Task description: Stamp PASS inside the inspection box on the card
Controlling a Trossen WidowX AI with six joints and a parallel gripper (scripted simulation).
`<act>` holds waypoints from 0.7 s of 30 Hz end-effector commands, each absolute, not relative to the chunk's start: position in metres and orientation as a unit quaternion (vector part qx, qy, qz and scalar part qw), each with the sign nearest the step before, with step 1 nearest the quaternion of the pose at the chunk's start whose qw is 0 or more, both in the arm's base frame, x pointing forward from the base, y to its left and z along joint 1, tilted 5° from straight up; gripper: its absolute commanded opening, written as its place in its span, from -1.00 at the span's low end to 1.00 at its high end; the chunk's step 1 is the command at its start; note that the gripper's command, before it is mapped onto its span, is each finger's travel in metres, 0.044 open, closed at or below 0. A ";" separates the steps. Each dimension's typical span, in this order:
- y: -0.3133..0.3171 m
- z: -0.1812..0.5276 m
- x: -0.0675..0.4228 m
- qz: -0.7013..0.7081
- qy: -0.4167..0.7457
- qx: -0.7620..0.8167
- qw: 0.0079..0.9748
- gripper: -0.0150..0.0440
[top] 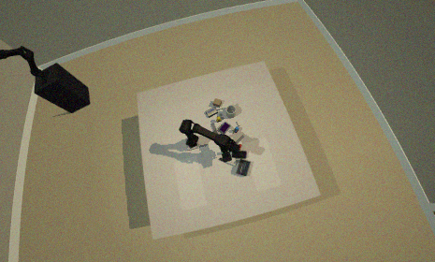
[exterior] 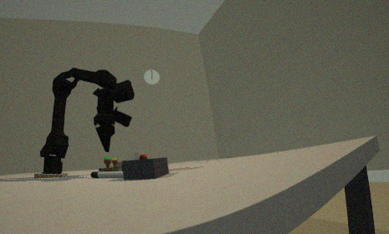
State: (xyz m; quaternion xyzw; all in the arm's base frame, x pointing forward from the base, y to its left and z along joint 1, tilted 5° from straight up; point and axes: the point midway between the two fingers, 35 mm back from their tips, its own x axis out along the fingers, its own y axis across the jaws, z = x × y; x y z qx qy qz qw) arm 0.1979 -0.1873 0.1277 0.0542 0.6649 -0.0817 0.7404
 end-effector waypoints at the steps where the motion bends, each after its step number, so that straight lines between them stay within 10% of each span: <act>1: -0.187 0.119 0.199 -0.077 0.666 0.055 0.740 0.22; 21: -0.188 0.086 0.202 -0.077 0.666 0.055 0.740 0.22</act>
